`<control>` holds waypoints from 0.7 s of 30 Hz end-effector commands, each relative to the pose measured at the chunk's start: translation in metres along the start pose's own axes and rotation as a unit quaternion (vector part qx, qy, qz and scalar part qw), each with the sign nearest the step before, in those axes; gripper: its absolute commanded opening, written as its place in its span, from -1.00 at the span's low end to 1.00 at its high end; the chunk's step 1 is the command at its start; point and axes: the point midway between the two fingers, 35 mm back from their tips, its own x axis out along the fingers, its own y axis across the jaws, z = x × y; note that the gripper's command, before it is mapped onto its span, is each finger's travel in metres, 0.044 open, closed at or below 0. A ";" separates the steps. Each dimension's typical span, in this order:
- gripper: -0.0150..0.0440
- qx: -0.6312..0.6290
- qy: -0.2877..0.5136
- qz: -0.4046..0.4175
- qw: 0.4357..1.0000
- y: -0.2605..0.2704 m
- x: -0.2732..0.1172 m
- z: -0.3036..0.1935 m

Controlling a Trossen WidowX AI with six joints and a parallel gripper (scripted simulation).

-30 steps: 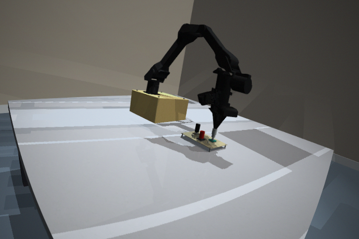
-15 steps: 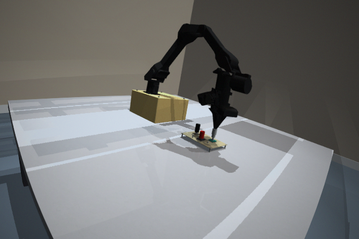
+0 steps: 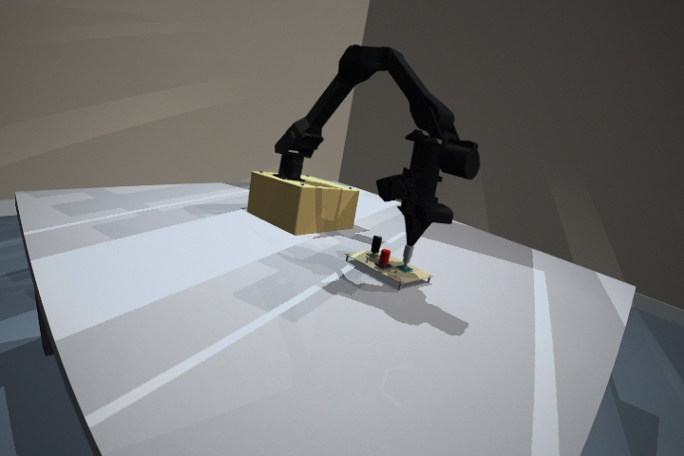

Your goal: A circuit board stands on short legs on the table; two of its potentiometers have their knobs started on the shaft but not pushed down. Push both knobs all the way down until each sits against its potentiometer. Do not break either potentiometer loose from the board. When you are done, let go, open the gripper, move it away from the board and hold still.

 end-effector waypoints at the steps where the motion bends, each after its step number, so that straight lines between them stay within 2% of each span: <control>1: -0.49 0.001 -0.003 0.001 1.000 0.002 0.010 0.000; 21: -0.49 0.001 -0.002 0.001 1.000 0.002 0.013 0.000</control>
